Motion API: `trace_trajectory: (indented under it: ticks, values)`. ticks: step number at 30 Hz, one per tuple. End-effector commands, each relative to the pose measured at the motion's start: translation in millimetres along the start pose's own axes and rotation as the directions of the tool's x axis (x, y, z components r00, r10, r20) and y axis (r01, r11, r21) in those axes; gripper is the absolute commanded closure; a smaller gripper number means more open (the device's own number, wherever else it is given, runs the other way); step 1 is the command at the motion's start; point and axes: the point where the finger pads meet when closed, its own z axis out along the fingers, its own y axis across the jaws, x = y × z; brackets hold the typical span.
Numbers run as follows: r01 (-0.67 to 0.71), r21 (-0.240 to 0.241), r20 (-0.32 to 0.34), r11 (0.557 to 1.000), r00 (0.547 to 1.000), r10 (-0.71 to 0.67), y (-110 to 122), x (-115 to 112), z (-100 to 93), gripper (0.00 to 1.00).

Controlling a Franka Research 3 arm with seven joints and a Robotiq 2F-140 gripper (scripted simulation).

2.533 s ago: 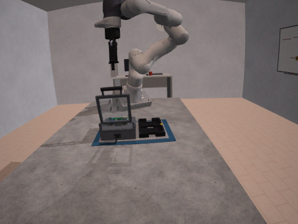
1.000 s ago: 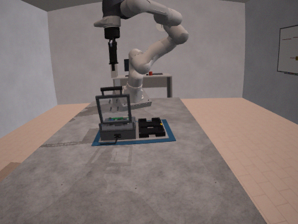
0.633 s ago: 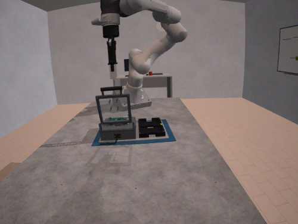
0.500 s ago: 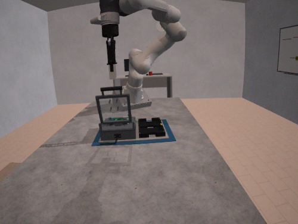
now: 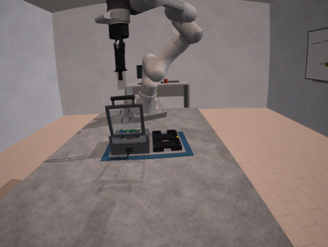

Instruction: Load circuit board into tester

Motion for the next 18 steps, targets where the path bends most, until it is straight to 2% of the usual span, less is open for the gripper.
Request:
trace_trajectory:
  ticks: [1,18]
  values:
    - [-0.036,0.005,-0.001,0.999,0.999,0.036,-8.1,1.3,-0.4,0.70]
    - [-0.036,0.005,-0.001,0.999,0.999,0.036,-10.5,1.3,-0.1,0.70]
